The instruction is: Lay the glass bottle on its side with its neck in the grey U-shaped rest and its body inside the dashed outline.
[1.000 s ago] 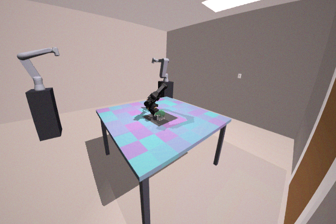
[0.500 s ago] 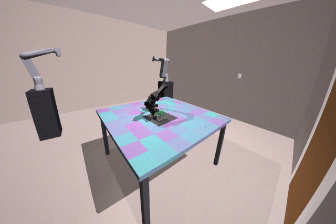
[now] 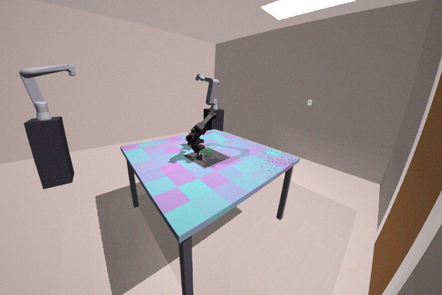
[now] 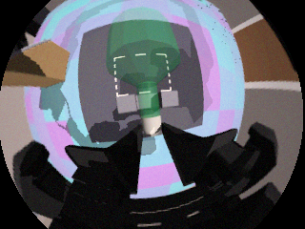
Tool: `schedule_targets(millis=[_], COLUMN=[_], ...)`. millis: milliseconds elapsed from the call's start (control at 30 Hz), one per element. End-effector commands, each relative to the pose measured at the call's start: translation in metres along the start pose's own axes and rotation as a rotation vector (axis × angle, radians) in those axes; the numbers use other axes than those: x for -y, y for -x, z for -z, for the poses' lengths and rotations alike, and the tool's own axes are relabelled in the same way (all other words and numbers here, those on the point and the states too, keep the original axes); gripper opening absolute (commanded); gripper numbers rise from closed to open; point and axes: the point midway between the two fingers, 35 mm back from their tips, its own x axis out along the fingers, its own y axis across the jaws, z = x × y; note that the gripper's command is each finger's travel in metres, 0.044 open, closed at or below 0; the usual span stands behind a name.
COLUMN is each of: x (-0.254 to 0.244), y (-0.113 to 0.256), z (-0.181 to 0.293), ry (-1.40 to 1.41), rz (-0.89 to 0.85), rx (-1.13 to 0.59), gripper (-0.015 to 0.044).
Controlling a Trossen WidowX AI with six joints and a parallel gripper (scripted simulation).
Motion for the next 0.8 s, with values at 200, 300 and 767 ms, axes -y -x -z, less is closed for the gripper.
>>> schedule_targets(millis=[200,300,767], x=[-0.0009,-0.0010,-0.0004], y=[-0.0044,-0.0049,-0.0016], z=[-0.0040,-0.0041,0.0002], ry=[0.001,0.003,0.009], rz=[0.001,0.003,0.008], rx=[-0.001,-0.005,-0.015], gripper=[0.0105,0.0105,0.0105])
